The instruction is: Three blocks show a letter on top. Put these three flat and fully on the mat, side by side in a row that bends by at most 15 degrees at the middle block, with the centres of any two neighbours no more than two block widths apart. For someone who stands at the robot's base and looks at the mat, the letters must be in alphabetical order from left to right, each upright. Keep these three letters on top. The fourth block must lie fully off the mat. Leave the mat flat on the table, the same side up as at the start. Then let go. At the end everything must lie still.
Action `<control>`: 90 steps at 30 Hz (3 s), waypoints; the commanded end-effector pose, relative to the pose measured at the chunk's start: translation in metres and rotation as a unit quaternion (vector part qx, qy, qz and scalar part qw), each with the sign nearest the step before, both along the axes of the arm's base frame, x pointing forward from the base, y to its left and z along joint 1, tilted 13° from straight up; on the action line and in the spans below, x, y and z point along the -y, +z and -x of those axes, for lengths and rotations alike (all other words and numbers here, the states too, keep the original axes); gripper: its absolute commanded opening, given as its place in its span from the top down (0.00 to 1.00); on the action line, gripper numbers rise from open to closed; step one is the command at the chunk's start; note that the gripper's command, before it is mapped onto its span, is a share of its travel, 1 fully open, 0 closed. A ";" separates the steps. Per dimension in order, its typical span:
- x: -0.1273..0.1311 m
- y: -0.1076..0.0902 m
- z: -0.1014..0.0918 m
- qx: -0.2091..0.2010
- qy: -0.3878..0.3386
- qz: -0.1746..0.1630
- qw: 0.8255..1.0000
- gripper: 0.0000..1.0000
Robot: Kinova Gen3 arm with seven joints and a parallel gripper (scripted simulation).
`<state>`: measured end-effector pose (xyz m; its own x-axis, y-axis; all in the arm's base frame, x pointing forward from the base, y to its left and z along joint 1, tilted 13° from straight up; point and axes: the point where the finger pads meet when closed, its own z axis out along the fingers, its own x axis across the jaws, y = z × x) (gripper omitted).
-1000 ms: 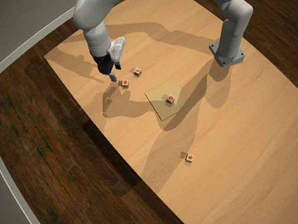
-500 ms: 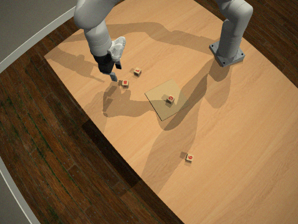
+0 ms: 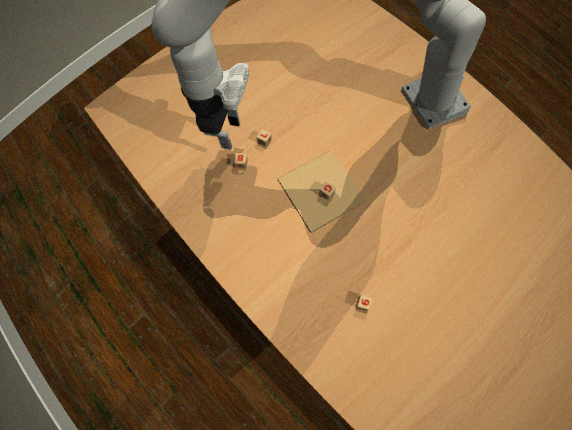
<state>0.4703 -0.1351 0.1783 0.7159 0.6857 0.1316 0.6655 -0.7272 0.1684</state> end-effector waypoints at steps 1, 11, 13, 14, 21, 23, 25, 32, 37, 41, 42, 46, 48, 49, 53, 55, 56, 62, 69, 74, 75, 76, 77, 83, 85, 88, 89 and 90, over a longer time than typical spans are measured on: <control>0.000 0.002 0.000 0.002 -0.001 0.000 1.000 0.00; 0.008 -0.003 0.026 0.002 -0.001 0.000 1.000 0.00; 0.008 -0.003 0.026 0.002 -0.001 0.000 1.000 0.00; 0.008 -0.003 0.026 0.002 -0.001 0.000 1.000 0.00; 0.011 -0.005 0.037 0.002 -0.001 0.000 1.000 0.00; 0.011 -0.005 0.037 0.002 -0.001 0.000 1.000 0.00; 0.011 -0.005 0.037 0.002 -0.001 0.000 1.000 0.00; 0.012 -0.007 0.045 0.002 -0.001 0.000 1.000 0.00; 0.013 -0.008 0.049 0.002 -0.001 0.000 1.000 0.00; 0.013 -0.008 0.049 0.002 -0.001 0.000 1.000 0.00; 0.013 -0.008 0.049 0.002 -0.001 0.000 1.000 0.00; 0.013 -0.008 0.049 0.002 -0.001 0.000 1.000 0.00; 0.013 -0.008 0.049 0.002 -0.001 0.000 1.000 0.00; 0.013 -0.008 0.049 0.002 -0.001 0.000 1.000 0.00; 0.013 -0.008 0.049 0.002 -0.001 0.000 1.000 0.00; 0.013 -0.008 0.049 0.002 -0.001 0.000 1.000 0.00; 0.013 -0.008 0.049 0.002 -0.001 0.000 1.000 0.00; 0.013 -0.008 0.049 0.002 -0.001 0.000 1.000 0.00; 0.013 -0.008 0.049 0.002 -0.001 0.000 1.000 0.00; 0.013 -0.008 0.049 0.002 -0.001 0.000 1.000 0.00; 0.013 -0.008 0.049 0.002 -0.001 0.000 1.000 0.00; 0.013 -0.008 0.049 0.002 -0.001 0.000 1.000 0.00; 0.013 -0.008 0.049 0.002 -0.001 0.000 1.000 0.00; 0.013 -0.008 0.049 0.002 -0.001 0.000 1.000 0.00; 0.013 -0.008 0.049 0.002 -0.001 0.000 1.000 0.00; 0.007 0.000 0.043 0.002 0.013 0.002 1.000 0.00; 0.001 0.007 0.037 0.002 0.026 0.004 1.000 0.00; -0.006 0.017 0.031 0.001 0.042 0.007 0.999 0.00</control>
<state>0.4222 -0.1421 0.1784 0.6940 0.7106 0.1157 0.6929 -0.7029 0.1603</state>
